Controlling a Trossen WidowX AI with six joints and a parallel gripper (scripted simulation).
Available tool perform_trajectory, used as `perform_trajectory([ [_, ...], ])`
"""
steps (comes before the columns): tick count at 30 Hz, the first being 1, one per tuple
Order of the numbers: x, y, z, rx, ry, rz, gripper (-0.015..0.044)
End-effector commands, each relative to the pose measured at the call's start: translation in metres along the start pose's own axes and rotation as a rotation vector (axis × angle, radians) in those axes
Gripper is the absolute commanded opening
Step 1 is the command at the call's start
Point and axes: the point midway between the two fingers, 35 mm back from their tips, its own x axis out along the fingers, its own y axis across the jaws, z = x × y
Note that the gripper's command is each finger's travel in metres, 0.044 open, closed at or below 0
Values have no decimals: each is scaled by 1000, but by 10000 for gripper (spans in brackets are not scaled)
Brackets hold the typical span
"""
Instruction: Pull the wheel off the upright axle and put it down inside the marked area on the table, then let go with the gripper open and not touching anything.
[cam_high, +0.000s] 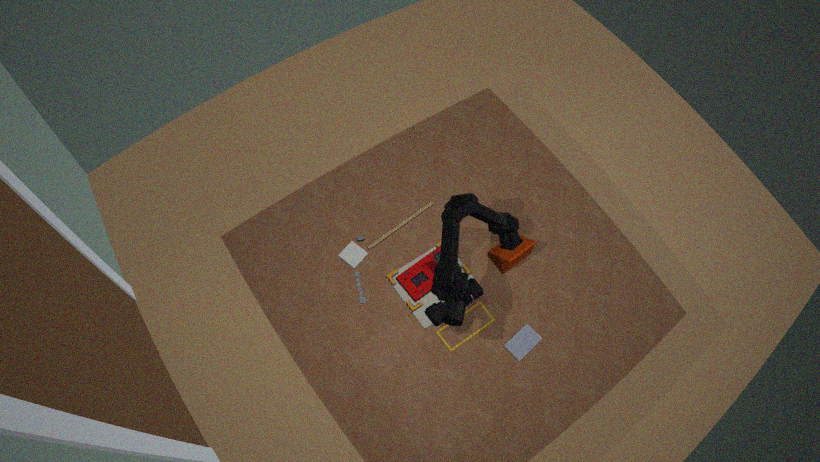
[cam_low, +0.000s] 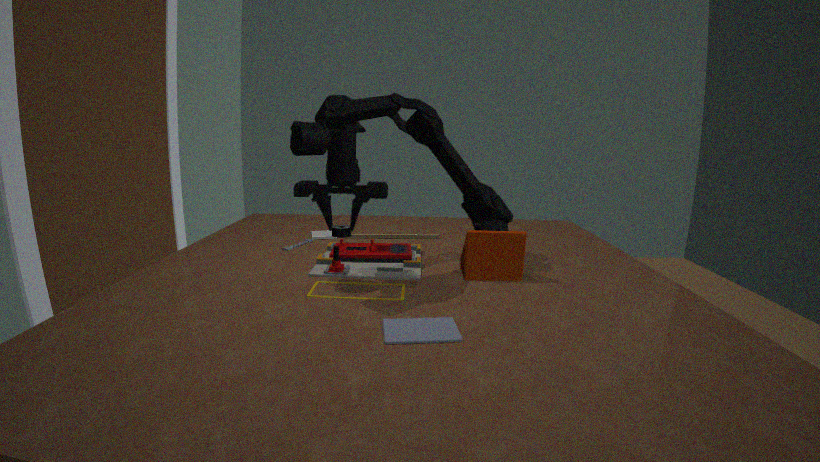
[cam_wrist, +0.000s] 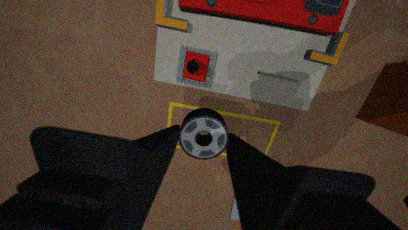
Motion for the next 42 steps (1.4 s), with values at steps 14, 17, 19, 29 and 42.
perform_trajectory([
  [14,3,-39,-53,5,-6,-10,0],
  [17,10,-39,-53,5,-7,-10,0],
  [19,16,-39,-53,5,-7,-10,0],
  [29,53,-37,-54,5,-6,-9,0],
  [42,104,-40,-52,6,-10,-9,0],
])
